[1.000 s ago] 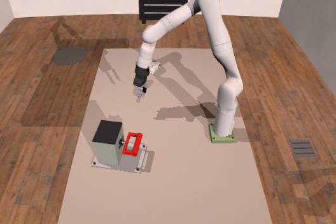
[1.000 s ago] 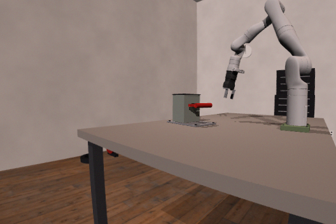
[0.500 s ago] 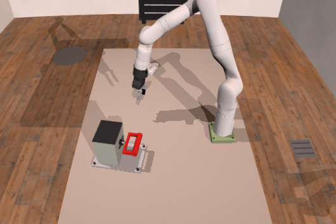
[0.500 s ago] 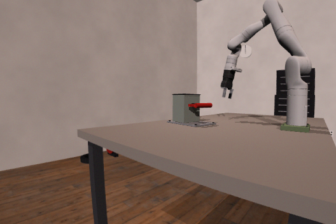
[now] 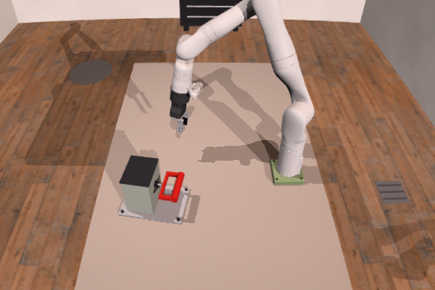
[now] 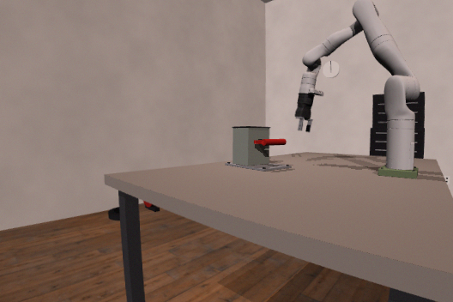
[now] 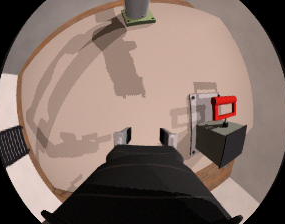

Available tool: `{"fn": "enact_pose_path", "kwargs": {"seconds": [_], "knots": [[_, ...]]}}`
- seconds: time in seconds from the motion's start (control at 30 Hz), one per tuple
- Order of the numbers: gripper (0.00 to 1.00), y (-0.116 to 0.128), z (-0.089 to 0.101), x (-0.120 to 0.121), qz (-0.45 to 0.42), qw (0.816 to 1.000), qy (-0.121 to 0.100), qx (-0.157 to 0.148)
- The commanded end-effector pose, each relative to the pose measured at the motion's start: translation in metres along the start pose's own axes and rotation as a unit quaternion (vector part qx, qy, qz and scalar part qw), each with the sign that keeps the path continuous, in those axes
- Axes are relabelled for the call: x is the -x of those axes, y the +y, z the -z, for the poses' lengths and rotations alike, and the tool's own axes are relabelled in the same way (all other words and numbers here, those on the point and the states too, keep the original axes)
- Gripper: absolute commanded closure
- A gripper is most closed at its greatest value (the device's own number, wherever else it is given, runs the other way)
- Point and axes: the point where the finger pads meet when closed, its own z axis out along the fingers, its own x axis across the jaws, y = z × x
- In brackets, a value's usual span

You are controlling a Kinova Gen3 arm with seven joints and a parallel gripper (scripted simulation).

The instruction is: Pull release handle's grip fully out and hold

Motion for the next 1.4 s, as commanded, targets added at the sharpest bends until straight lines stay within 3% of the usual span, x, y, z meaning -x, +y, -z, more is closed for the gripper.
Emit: {"fn": "enact_pose_path", "kwargs": {"seconds": [0.0,1.37], "knots": [[0.00,0.001,0.000,-0.005,0.005,1.000,0.001,0.000],[0.00,-0.014,0.008,-0.056,0.083,0.996,-0.017,-0.040]]}}
